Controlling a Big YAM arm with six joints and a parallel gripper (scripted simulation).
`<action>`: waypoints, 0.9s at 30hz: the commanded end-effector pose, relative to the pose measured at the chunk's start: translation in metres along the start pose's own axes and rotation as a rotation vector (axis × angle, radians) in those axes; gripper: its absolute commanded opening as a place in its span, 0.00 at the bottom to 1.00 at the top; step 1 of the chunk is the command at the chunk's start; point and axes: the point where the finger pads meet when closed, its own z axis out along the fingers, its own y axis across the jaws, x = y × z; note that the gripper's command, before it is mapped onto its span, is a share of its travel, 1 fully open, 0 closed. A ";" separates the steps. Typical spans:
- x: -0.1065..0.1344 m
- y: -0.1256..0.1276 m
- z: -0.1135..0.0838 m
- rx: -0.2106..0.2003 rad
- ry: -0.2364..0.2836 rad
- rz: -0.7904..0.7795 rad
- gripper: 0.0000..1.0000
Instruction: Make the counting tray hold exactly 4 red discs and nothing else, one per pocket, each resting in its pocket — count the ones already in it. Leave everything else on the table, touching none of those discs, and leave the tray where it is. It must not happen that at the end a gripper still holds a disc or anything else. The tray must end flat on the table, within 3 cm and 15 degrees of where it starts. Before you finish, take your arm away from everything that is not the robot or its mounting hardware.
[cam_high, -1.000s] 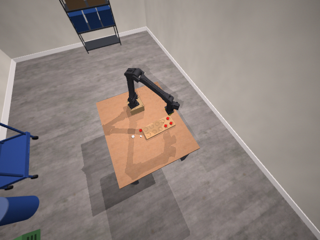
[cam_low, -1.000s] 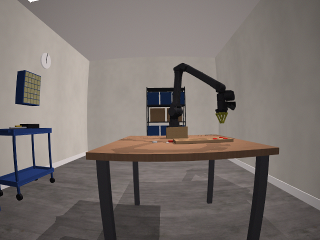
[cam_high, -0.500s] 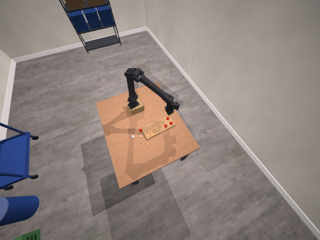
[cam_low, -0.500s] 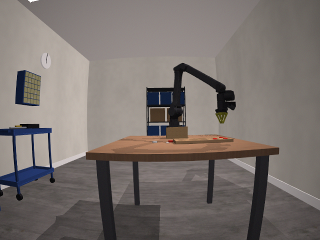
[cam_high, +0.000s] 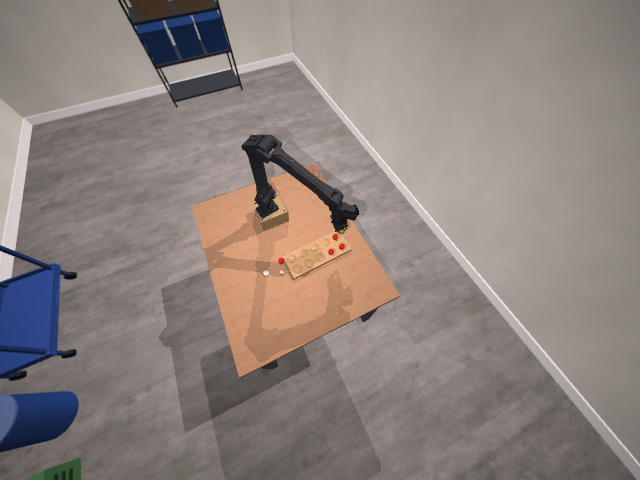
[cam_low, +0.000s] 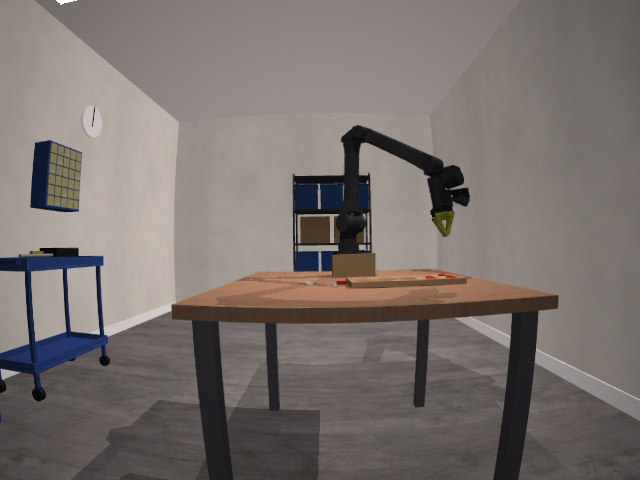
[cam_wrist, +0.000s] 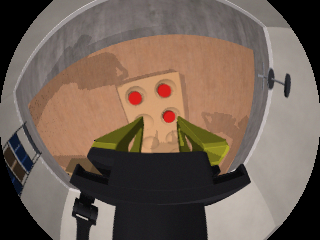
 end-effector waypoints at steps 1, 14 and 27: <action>-0.007 -0.019 -0.023 0.065 -0.067 0.066 0.44; -0.003 -0.084 -0.085 0.248 -0.262 0.281 0.44; 0.002 -0.129 -0.144 0.379 -0.415 0.415 0.44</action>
